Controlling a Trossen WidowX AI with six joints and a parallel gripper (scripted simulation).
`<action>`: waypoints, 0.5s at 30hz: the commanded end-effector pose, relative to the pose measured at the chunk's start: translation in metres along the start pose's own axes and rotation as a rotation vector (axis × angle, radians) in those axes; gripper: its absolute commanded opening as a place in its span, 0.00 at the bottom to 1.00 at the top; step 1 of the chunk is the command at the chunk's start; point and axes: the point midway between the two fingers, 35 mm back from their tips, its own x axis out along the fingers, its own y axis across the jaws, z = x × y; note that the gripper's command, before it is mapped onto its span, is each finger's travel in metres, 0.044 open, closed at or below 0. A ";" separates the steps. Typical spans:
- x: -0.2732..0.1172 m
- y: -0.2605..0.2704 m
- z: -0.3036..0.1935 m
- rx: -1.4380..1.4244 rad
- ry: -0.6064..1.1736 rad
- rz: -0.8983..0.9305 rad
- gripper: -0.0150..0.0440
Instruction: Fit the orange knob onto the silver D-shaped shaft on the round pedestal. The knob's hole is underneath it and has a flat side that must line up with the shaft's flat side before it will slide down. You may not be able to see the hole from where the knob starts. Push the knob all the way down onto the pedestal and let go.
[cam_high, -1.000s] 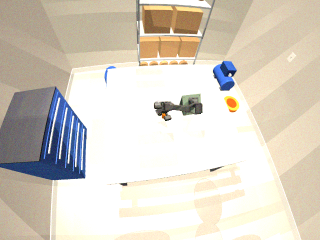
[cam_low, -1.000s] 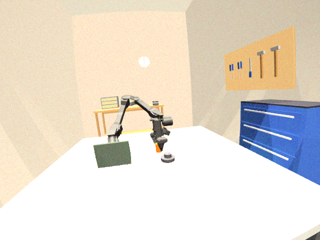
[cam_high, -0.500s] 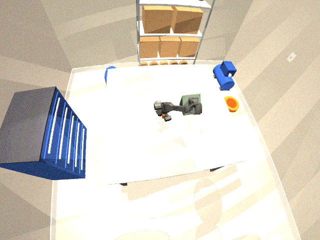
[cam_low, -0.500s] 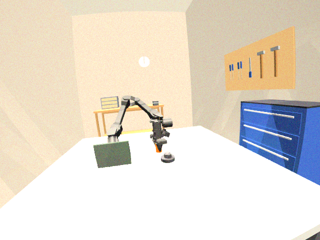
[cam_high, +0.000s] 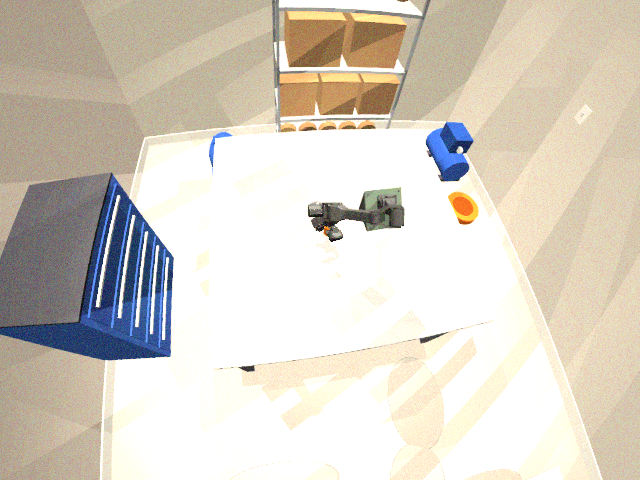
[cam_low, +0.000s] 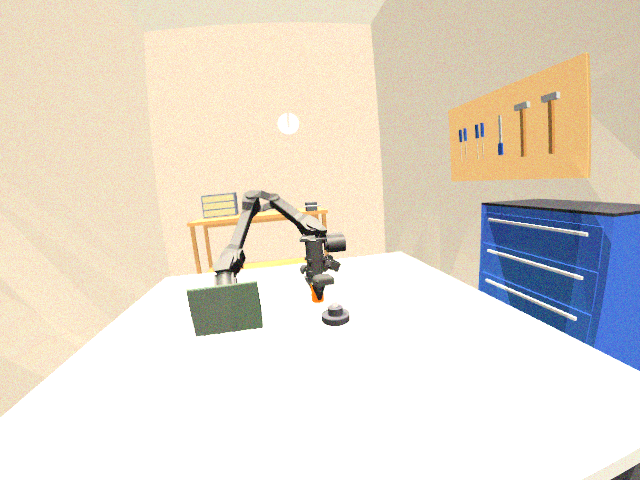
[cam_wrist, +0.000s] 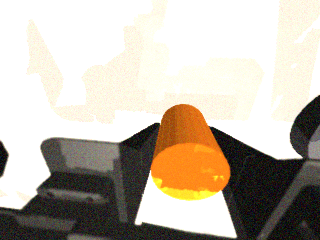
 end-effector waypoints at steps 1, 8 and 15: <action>-0.013 -0.002 0.004 -0.005 -0.007 -0.008 0.25; -0.033 -0.004 0.007 -0.005 -0.006 -0.013 0.25; -0.055 -0.005 0.009 -0.005 -0.006 -0.016 0.25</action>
